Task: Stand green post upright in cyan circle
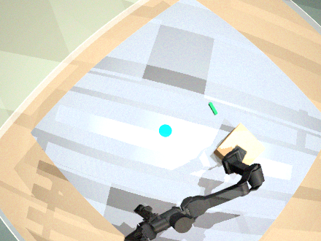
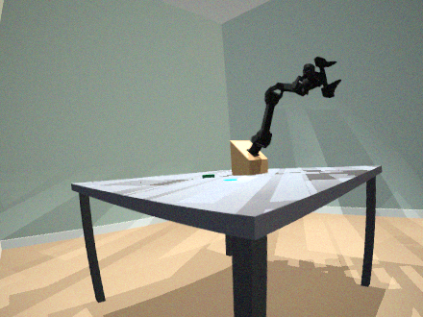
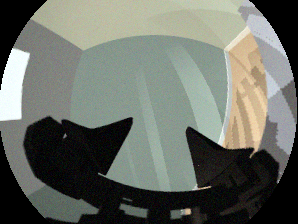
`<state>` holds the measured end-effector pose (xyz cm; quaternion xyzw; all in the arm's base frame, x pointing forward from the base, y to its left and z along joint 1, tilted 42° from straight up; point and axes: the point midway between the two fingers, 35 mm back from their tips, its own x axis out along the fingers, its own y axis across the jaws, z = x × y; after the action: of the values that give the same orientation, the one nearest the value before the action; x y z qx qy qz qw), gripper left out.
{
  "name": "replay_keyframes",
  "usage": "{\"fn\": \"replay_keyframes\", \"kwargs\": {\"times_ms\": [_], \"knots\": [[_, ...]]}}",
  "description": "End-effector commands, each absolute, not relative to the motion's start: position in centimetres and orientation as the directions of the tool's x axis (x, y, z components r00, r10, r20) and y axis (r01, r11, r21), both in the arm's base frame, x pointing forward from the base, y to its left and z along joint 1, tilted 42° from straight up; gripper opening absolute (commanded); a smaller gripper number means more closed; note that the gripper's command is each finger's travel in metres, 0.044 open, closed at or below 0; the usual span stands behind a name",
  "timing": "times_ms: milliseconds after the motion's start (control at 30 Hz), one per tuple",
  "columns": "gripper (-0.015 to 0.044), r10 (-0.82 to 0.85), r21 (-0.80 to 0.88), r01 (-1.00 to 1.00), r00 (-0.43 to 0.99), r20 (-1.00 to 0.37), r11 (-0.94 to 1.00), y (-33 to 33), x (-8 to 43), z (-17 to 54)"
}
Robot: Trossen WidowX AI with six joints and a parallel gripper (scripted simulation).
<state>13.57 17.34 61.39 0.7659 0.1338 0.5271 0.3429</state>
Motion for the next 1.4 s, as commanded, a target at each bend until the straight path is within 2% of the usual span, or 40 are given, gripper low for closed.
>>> {"fn": "replay_keyframes", "kwargs": {"times_ms": [0, 167, 200, 800, 1367], "knots": [[0.0374, 0.566, 0.668, -0.159, 0.412, 0.714, -0.727, 17.4, 13.7, 61.3], [0.0242, 0.571, 0.733, -0.218, 0.5, 0.651, -0.645, 18.0, 17.0, 59.3], [0.0232, 0.575, 0.749, -0.23, 0.516, 0.635, -0.621, 18.2, 17.7, 58.8], [0.0232, 0.565, 0.952, -0.276, 0.768, 0.302, -0.134, 18.8, 29.9, 49.6], [0.0232, 0.461, 0.948, -0.107, 0.886, -0.045, 0.298, 14.9, 38.9, 39.5]]}}
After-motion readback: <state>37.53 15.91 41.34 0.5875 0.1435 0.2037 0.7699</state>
